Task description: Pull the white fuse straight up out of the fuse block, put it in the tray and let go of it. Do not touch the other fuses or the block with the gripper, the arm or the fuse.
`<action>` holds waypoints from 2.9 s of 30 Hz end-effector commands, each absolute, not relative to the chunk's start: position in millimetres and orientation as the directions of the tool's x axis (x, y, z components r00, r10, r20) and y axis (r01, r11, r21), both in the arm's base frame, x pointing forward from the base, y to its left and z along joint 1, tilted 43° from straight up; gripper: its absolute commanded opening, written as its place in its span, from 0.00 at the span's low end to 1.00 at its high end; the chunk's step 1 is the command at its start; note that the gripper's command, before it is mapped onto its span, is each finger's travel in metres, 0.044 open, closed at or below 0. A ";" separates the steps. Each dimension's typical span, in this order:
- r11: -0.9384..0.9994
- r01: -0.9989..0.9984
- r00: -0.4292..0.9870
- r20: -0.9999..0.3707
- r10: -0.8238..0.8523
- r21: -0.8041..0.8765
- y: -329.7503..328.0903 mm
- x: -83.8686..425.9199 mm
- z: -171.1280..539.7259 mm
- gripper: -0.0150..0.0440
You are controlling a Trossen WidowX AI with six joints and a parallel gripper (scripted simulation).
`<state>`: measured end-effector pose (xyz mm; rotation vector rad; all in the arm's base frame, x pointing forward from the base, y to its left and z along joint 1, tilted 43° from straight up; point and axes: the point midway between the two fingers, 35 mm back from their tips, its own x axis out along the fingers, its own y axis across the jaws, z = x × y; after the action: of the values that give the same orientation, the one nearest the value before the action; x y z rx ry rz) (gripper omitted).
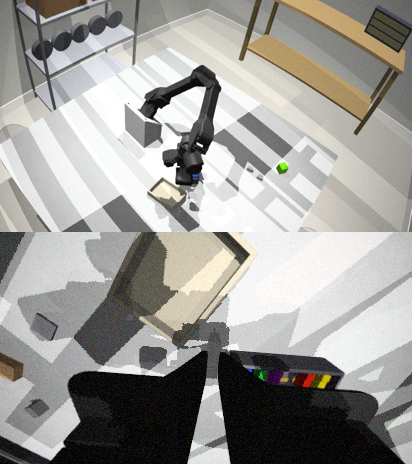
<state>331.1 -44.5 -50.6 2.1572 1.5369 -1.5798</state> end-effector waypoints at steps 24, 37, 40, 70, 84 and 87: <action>-0.493 0.727 -0.031 -0.740 0.672 -0.478 -78.9 326.5 -113.4 0.25; -0.492 0.727 -0.031 -0.739 0.673 -0.479 -64.5 325.4 -128.6 0.25; -0.492 0.727 -0.032 -0.739 0.673 -0.479 -62.9 325.2 -130.2 0.25; -0.493 0.727 -0.032 -0.740 0.672 -0.478 -90.3 326.5 -100.7 0.81; -0.497 0.725 -0.024 -0.739 0.674 -0.477 -90.6 327.2 -100.8 0.81; -0.497 0.725 -0.024 -0.739 0.674 -0.477 -90.6 327.2 -100.8 0.81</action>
<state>327.1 -90.7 -100.8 2.1592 1.5488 -1.5811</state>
